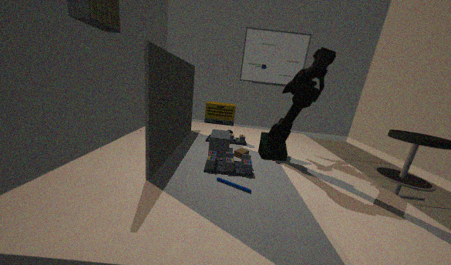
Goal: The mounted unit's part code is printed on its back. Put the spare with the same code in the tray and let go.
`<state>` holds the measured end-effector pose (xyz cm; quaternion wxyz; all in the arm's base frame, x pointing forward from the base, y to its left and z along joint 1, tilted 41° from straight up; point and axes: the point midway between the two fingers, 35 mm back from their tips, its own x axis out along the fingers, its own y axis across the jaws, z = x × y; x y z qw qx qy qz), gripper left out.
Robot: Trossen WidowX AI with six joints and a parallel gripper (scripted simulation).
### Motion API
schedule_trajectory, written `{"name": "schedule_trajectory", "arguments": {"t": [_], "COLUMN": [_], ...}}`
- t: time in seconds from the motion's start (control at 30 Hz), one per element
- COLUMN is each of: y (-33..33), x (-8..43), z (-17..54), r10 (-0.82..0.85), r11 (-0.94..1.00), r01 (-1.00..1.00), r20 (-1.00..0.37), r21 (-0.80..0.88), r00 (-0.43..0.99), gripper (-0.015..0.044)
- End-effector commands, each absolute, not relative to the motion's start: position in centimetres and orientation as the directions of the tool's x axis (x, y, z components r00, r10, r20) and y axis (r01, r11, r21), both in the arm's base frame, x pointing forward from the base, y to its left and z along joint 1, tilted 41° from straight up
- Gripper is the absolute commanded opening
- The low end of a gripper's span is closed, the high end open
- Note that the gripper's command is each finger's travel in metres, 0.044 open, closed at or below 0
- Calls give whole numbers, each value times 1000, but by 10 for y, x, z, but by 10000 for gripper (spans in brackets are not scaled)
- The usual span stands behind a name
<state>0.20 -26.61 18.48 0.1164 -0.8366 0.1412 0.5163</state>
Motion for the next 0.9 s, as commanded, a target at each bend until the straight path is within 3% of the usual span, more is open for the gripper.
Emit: {"name": "schedule_trajectory", "arguments": {"t": [0.0, 0.23, 0.43, 0.67, 0.87], "y": [-266, -268, -275, -252, -209], "x": [2, 10, 90, 193, 268], "z": [185, 184, 180, 170, 159], "r10": [-116, -97, 77, 283, 422], "r11": [-933, -957, -942, -471, 60], "r01": [-356, -289, 324, 849, 928], "r20": [-897, -896, -886, -870, -852], "r21": [-49, -36, 86, 241, 368], "r00": [427, 434, 457, 404, 310], "gripper": [426, 440, 440, 440, 440]}}
